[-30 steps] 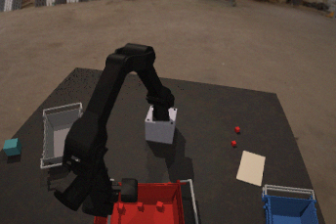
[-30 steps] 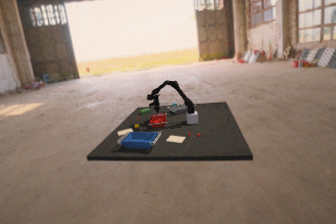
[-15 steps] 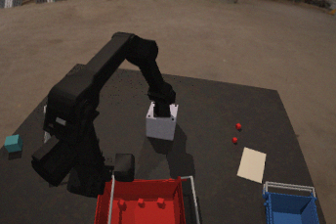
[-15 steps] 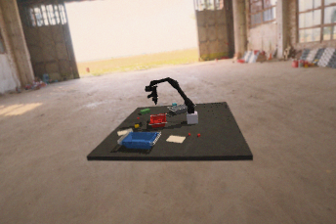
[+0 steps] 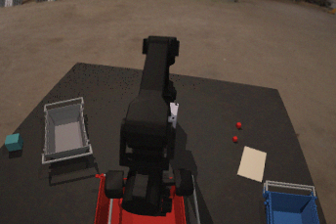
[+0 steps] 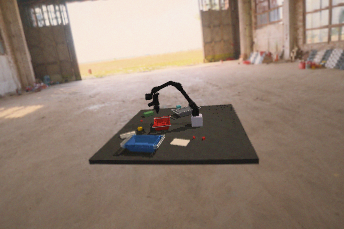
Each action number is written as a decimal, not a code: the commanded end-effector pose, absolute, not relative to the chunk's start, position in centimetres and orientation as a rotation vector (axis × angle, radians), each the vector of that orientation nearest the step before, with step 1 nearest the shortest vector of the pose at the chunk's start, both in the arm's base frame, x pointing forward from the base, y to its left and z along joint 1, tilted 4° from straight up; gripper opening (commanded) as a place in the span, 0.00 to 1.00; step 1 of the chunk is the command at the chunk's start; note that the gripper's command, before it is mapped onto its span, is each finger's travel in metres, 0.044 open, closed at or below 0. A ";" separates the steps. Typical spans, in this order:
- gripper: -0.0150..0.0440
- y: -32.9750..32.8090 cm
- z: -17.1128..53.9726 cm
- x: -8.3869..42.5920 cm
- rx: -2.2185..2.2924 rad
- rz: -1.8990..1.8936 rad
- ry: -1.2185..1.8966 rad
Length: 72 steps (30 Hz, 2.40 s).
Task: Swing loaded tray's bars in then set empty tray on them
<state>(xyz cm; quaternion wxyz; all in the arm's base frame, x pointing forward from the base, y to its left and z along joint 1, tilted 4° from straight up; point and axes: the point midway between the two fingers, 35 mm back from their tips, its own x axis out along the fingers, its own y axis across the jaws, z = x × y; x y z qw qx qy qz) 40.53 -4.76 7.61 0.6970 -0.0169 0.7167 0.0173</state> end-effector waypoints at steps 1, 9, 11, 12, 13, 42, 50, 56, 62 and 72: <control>0.39 1.7 4.9 39.7 -0.019 0.033 1.601; 0.39 8.9 1.3 36.8 0.001 0.008 1.607; 0.39 8.9 1.3 36.8 0.001 0.008 1.607; 0.39 8.9 1.3 36.8 0.001 0.008 1.607; 0.39 8.9 1.3 36.8 0.001 0.008 1.607; 0.39 7.0 -1.7 36.7 -0.001 0.006 1.607; 0.39 4.8 -1.2 36.8 -0.002 0.005 1.607; 0.39 2.4 -2.1 36.8 -0.004 0.003 1.607; 0.39 1.3 -3.3 36.7 -0.005 0.002 1.607; 0.39 1.7 1.5 37.2 -0.005 0.002 1.607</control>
